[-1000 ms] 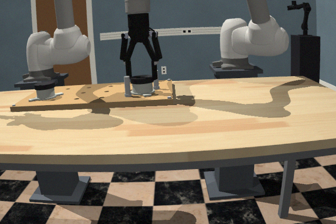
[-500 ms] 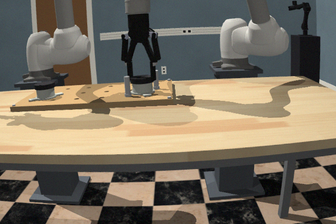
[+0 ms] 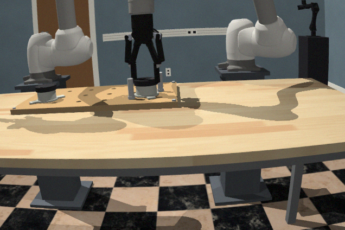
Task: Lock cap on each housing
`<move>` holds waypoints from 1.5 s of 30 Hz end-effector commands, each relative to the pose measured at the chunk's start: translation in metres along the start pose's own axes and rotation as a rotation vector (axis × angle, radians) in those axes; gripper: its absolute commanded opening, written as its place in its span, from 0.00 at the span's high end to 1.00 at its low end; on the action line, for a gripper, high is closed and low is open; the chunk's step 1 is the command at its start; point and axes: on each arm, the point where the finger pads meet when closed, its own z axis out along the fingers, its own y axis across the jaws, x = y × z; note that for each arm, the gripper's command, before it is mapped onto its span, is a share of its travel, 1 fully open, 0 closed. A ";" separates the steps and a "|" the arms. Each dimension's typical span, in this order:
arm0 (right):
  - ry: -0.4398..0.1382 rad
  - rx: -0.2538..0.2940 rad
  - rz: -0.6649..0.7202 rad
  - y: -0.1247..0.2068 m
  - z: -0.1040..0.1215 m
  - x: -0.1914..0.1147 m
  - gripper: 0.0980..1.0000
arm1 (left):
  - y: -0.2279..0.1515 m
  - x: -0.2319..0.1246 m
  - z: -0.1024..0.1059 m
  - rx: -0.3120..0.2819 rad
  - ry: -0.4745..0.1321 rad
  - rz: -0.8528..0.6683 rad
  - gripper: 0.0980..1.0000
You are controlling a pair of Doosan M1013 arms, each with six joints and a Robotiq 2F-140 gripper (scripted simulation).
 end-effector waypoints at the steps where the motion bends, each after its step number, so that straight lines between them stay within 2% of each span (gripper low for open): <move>1: 0.001 0.000 0.000 0.000 -0.001 0.000 0.00 | 0.000 0.000 -0.001 0.000 -0.001 0.038 1.00; 13: 0.001 0.000 0.000 0.000 -0.001 0.000 0.00 | 0.000 0.000 -0.001 0.002 -0.001 0.284 1.00; 45: 0.001 0.000 0.000 0.000 -0.001 0.000 0.00 | 0.000 0.000 -0.001 0.001 -0.001 0.752 1.00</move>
